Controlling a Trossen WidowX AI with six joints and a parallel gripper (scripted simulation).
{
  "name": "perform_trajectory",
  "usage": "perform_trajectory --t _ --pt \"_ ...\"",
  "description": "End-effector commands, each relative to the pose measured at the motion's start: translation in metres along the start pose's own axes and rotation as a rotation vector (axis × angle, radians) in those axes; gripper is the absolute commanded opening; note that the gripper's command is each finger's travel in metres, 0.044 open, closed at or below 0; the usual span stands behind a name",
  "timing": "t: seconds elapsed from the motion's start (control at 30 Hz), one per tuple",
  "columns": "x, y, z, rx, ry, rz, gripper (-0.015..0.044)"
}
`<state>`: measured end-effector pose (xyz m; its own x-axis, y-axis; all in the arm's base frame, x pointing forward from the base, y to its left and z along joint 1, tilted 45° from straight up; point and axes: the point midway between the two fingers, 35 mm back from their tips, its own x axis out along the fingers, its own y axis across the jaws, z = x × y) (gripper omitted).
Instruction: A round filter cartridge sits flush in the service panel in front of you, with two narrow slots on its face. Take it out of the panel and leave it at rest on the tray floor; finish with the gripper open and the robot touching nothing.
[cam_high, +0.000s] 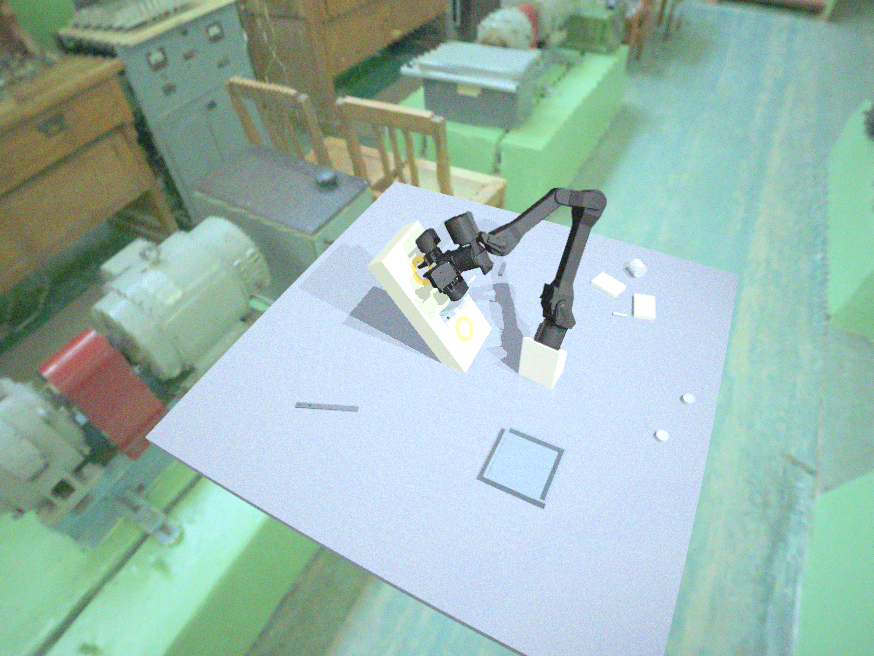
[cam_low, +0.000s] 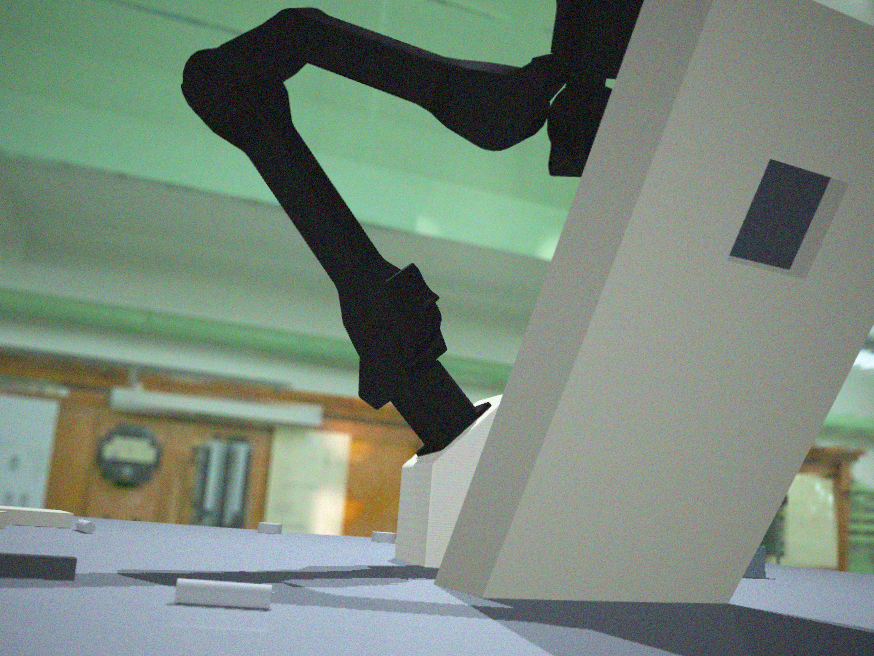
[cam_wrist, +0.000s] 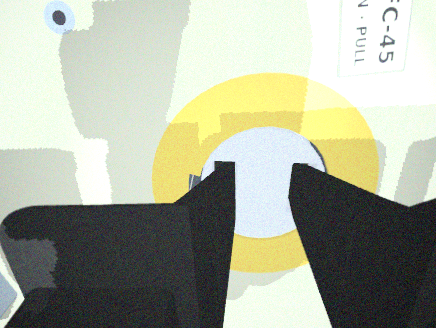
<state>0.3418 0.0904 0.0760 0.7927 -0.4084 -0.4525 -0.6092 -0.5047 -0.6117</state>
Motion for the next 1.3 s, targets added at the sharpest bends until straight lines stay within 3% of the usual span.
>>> perform_trajectory --t 0.0,0.47,0.83,1.27 --pt "-0.008 0.001 0.002 -0.015 -0.008 0.011 0.0" --pt "-0.071 0.001 0.0 0.045 -0.006 0.009 0.0" --pt "-0.072 0.003 0.0 0.046 -0.006 0.009 0.0" --pt "-0.066 0.046 -0.003 0.045 -0.006 0.009 0.0"
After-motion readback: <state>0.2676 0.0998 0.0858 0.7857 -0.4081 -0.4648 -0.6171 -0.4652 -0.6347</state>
